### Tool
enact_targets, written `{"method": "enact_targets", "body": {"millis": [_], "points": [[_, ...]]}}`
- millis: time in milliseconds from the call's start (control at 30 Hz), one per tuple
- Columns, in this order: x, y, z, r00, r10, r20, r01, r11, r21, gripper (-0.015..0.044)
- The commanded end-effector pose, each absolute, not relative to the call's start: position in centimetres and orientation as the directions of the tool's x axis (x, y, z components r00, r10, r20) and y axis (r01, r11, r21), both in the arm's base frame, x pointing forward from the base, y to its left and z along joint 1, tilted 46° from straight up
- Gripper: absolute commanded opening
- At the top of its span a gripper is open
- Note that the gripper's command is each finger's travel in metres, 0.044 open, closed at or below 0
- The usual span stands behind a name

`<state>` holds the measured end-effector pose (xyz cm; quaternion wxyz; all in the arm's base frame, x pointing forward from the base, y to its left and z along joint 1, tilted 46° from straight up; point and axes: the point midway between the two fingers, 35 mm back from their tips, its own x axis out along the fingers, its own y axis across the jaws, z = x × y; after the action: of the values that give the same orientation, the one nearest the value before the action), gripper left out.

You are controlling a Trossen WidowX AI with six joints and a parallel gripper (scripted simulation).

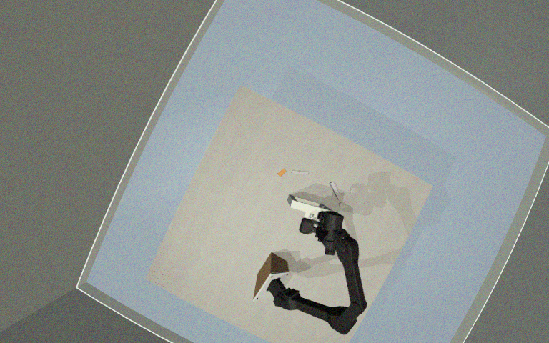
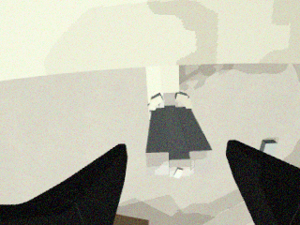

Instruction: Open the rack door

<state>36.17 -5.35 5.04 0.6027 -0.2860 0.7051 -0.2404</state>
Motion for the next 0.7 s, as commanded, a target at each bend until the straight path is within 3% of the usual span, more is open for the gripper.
{"method": "enact_targets", "body": {"millis": [0, 667], "points": [[35.9, -5.9, 4.5, -0.114, -0.697, -0.708, -0.12, 0.717, -0.687, 0.0284], [35.4, -8.0, 2.5, -0.115, -0.7, -0.705, -0.12, 0.715, -0.689, 0.0284]]}}
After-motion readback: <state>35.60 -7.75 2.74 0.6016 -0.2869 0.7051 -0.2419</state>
